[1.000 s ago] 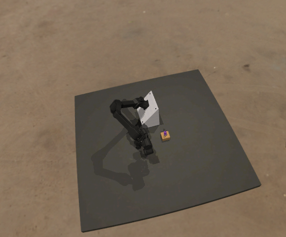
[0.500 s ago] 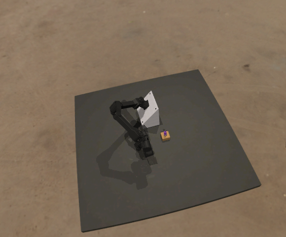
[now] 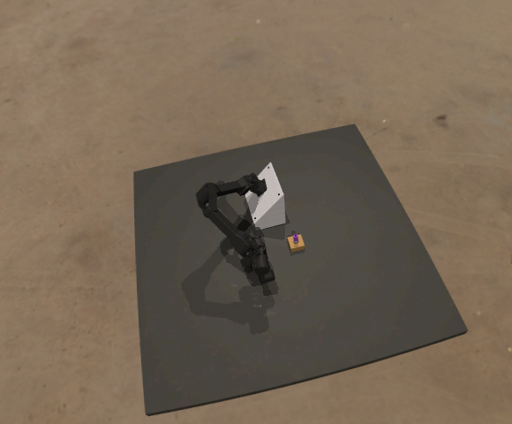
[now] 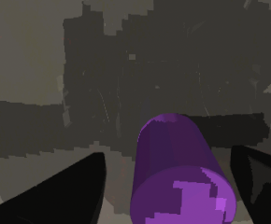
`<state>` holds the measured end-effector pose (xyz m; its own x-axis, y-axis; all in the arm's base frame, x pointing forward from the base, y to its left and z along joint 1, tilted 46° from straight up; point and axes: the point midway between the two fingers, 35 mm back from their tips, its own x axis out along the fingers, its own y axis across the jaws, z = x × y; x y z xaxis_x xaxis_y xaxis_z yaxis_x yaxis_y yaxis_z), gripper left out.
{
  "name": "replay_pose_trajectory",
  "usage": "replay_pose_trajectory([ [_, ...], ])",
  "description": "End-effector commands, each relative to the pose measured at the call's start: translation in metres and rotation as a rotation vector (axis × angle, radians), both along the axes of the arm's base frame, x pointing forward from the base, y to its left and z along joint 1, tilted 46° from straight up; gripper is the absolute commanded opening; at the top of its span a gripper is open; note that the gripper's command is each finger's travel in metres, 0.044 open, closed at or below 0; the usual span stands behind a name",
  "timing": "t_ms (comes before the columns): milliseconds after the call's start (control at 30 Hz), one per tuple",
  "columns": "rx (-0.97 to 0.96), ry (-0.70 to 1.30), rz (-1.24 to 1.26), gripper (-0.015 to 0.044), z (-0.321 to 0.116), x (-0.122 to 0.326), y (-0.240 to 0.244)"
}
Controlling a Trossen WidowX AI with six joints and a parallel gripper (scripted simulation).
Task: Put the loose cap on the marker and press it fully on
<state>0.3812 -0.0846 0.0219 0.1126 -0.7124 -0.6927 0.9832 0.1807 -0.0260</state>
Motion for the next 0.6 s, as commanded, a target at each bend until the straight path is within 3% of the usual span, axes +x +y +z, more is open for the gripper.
replay_pose_trajectory([
  [0, -0.005, 0.012, 0.002, 0.0259, -0.0049, -0.0019, -0.0042],
  [133, -0.005, 0.013, 0.002, 0.0154, -0.0048, -0.0015, -0.0042],
  [433, -0.005, 0.013, 0.002, 0.0094, -0.0048, -0.0012, -0.0042],
  [567, -0.004, 0.013, 0.002, 0.0000, 0.0000, -0.0013, 0.0013],
])
